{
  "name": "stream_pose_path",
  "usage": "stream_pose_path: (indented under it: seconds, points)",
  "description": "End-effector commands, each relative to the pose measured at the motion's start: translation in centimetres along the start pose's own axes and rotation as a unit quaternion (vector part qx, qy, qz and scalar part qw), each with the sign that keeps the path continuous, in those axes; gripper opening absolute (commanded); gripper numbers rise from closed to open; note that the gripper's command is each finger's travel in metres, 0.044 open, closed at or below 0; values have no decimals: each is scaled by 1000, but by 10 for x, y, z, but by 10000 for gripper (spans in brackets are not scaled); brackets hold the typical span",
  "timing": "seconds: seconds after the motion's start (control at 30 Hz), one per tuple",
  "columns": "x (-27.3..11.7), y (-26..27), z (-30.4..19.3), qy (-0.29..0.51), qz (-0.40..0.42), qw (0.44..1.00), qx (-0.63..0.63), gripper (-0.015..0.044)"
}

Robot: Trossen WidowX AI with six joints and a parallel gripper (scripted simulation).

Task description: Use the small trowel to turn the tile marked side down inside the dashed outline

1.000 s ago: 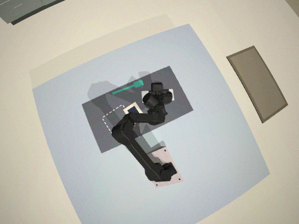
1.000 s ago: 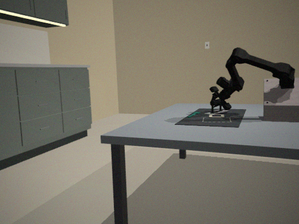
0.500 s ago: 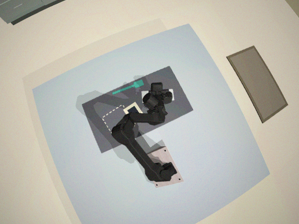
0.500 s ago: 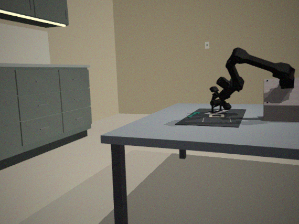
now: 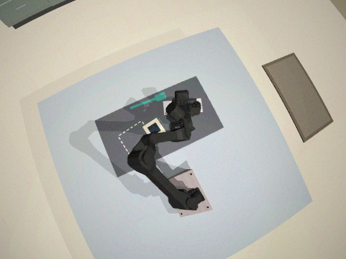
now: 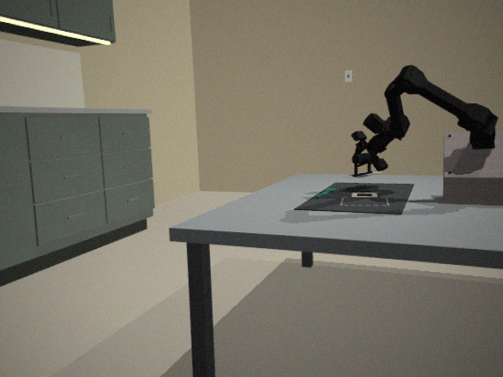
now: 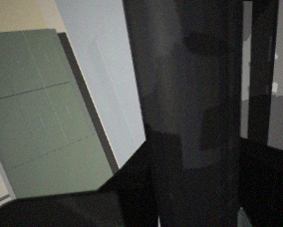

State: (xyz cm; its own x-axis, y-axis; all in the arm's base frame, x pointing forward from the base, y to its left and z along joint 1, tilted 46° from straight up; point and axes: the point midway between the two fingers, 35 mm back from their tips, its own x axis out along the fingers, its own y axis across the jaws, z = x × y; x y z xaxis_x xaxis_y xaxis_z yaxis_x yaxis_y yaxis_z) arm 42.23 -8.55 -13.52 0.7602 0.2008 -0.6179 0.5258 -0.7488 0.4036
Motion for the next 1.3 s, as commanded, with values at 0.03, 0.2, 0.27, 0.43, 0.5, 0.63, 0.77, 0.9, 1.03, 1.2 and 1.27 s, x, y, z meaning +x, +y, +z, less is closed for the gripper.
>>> stream_pose_path:
  seconds: [0.03, 0.2, 0.27, 0.43, 0.5, 0.63, 0.77, 0.9, 1.03, 1.2, 1.27]
  points:
    - [-4, -3, 0, 14, -6, 1000, -20, 0]
    - [-5, -9, -8, 60, -6, 995, -80, 0]
    - [-6, -11, -12, 79, -4, 991, -103, 0]
    - [-10, -19, -20, 131, 3, 977, -166, 0]
    - [-12, -23, -23, 150, 6, 971, -188, 0]
    - [-13, -24, -25, 156, 7, 968, -196, 0]
    - [-13, -24, -25, 156, 7, 968, -196, 0]
    - [-10, -29, -25, 156, 7, 968, -196, 0]
    - [-6, -34, -25, 156, 7, 968, -196, 0]
    - [-2, -41, -25, 156, 6, 968, -196, 0]
    - [0, -44, -25, 156, 6, 968, -196, 0]
